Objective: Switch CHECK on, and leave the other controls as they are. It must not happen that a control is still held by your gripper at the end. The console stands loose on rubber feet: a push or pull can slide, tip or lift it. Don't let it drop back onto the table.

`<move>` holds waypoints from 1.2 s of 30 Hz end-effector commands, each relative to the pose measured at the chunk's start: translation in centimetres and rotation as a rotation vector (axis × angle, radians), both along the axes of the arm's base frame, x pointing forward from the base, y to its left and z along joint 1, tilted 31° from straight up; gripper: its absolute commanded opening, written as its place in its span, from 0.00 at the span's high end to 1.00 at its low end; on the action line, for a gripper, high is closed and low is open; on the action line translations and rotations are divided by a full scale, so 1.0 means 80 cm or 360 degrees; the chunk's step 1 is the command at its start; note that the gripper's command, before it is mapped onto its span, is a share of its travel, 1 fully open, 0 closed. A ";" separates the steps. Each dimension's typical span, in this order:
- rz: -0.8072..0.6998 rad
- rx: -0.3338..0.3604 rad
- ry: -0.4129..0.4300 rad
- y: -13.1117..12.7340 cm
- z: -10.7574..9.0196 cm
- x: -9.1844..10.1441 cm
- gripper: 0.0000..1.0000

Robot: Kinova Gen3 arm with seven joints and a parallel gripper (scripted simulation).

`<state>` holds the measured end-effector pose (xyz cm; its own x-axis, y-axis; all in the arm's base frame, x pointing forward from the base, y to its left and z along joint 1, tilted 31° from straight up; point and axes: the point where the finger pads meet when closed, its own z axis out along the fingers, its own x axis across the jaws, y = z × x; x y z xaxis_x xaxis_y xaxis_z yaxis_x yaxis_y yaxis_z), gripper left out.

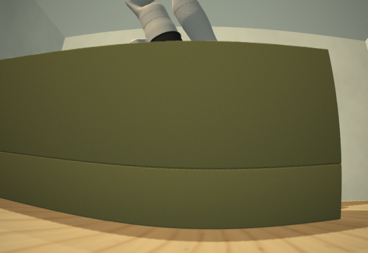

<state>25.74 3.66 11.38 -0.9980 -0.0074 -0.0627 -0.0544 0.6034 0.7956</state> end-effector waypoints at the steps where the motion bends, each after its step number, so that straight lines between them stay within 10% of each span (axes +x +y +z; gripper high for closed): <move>1: -0.0199 -0.0062 0.0211 0.006 0.002 0.005 0.00; 18: -0.1270 -0.0057 0.0818 0.003 0.024 0.071 0.00; 36: -0.1913 0.0133 0.1017 -0.014 0.057 0.124 0.00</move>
<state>35.41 3.01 15.75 -0.2767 0.8476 0.4529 0.8512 -0.0026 0.5249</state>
